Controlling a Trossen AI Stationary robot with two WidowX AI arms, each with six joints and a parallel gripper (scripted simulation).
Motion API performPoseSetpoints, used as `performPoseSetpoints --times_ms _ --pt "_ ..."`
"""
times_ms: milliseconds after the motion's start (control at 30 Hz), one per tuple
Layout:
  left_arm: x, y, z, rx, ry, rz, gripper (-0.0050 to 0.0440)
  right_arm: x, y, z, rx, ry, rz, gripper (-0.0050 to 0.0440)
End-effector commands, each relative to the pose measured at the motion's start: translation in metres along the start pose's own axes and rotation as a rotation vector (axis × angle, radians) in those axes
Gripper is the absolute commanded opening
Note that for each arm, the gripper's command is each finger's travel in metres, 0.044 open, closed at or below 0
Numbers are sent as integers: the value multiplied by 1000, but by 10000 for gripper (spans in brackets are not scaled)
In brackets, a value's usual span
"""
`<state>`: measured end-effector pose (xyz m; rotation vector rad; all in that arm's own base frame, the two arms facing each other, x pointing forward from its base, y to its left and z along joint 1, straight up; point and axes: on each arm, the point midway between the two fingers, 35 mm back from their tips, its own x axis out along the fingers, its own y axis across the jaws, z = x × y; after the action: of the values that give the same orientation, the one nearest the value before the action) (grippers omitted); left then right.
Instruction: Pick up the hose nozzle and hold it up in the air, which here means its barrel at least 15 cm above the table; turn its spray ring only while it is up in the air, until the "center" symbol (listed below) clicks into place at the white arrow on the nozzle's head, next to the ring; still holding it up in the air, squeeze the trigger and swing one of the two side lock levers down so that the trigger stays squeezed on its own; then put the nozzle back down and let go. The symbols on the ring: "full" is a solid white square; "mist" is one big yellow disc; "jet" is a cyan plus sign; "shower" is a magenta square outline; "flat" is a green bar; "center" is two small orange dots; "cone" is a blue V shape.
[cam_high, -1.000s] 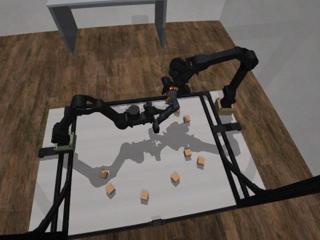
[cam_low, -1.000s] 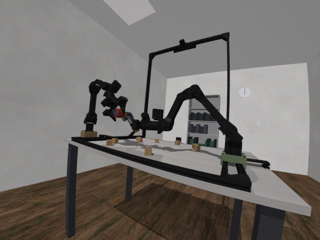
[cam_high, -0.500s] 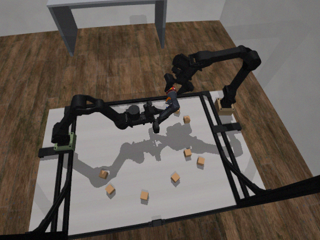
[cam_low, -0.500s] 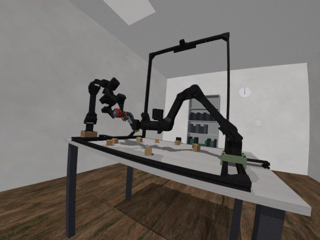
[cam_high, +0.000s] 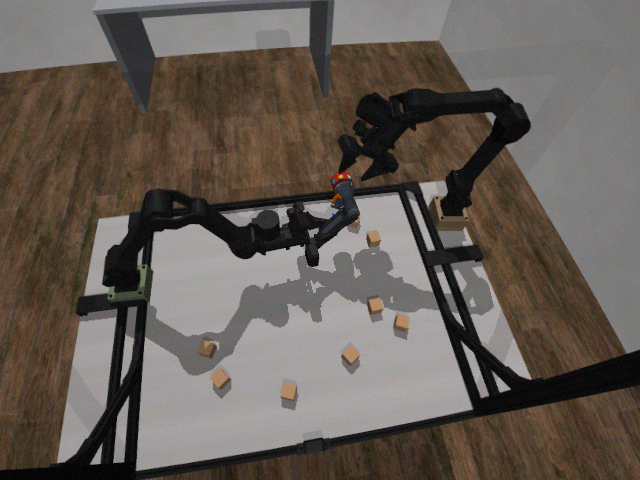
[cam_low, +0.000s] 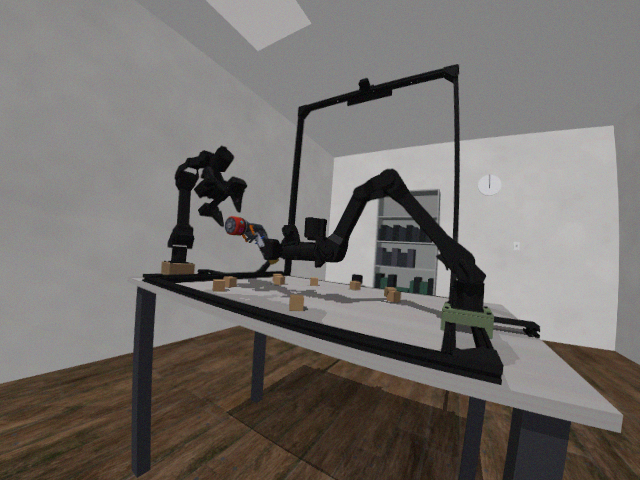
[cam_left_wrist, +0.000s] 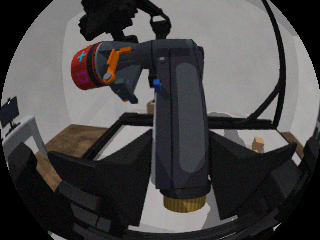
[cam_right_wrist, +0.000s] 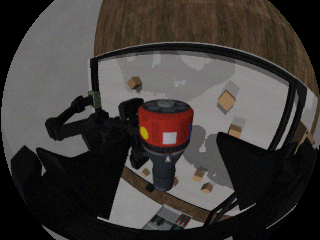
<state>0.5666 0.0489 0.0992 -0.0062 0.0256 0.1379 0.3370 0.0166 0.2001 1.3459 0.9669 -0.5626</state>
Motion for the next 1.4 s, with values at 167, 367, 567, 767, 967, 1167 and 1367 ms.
performPoseSetpoints --times_ms 167,367,567,767,967,1167,1367 --pt "1 0 8 4 -26 1 0 -28 2 0 -8 0 17 400" --pt "1 0 8 4 -26 1 0 -36 2 0 -8 0 17 400" --pt "1 0 8 4 -26 1 0 -35 -1 0 -8 0 17 400" --pt "1 0 8 4 -26 1 0 -34 -9 0 -20 -6 126 400" --pt "1 0 8 4 -26 1 0 -32 -18 0 -26 -10 192 400" --pt "1 0 8 4 -26 1 0 -31 -24 -1 -30 -11 275 400" --pt "1 0 8 4 -26 1 0 -27 -32 -1 -33 -13 340 400"
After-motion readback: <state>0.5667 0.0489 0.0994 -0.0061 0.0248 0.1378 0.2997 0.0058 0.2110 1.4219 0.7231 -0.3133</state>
